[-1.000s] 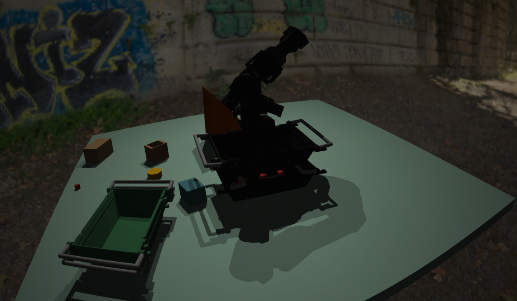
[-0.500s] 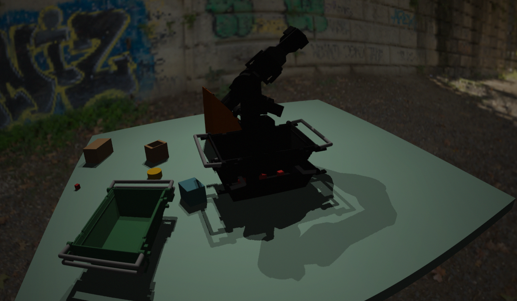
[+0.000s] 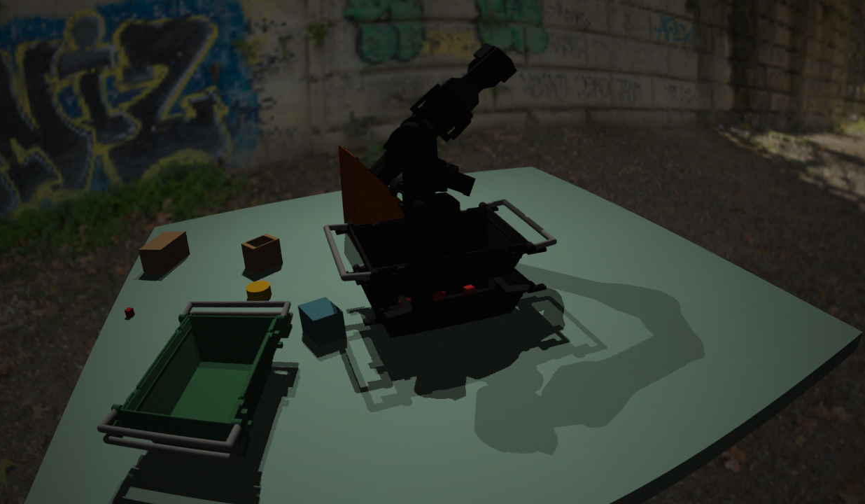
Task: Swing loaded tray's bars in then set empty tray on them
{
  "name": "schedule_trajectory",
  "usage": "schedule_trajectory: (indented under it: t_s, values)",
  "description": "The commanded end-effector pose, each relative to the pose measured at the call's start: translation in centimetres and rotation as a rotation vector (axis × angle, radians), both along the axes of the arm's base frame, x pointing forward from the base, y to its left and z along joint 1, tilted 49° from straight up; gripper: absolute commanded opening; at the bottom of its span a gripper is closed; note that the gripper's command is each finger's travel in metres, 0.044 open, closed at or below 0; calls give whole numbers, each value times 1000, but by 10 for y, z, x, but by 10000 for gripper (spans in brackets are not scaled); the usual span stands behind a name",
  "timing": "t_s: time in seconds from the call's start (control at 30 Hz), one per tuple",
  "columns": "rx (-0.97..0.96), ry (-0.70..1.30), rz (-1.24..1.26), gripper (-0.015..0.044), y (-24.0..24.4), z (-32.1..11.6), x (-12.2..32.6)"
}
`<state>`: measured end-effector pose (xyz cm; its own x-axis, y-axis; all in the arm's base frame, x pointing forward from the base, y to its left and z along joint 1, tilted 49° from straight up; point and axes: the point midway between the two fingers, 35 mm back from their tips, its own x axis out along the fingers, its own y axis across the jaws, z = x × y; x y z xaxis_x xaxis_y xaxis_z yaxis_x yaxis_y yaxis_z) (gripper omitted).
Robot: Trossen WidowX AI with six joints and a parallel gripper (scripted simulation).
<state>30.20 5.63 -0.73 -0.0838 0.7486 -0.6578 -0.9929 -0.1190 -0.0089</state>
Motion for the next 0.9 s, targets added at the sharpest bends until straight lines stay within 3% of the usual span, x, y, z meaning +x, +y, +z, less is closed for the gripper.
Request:
schedule_trajectory:
  t_s: [0.0,0.77,0.87]
  values:
    - [-1,17,21,0,7,-1,-5]
    - [-1,17,21,0,7,-1,-5]
    - [-1,17,21,44,7,-1,-5]
